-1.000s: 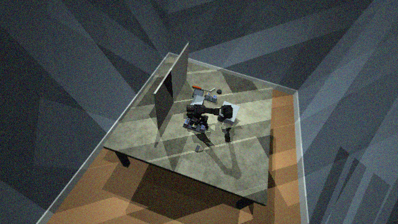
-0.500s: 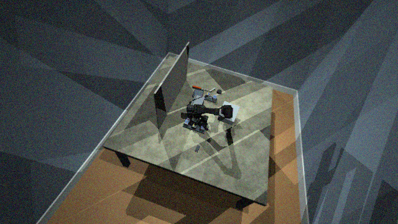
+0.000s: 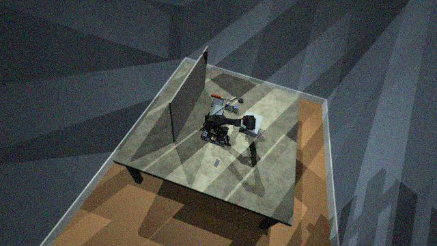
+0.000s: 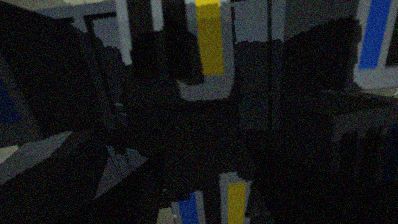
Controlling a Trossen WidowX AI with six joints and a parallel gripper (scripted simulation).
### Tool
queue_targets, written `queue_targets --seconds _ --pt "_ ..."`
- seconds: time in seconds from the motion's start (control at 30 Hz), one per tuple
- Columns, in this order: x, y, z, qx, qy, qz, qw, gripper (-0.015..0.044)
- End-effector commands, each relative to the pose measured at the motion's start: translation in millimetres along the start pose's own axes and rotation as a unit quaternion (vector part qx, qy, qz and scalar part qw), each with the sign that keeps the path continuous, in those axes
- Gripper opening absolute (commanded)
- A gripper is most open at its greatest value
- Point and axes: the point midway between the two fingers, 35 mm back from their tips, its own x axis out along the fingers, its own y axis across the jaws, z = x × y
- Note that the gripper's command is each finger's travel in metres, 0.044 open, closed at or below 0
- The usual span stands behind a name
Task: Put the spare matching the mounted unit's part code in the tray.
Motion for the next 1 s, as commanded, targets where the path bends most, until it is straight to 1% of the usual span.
queue_targets --seconds 0.0,0.27,0.4,0.43,0.7,0.97 --pt "0 0 0 0.0 0.0 0.0 1.0 0.0169" --pt "0 0 0 0.0 0.0 0.0 1.0 0.0115" --pt "0 0 0 0.0 0.0 0.0 1.0 0.001" --pt "0 0 0 0.0 0.0 0.0 1.0 0.0" --pt "-1 0 0 0.0 0.0 0.0 1.0 0.0" --pt "-42 -4 -3 0.0 0.006 0.001 1.0 0.0"
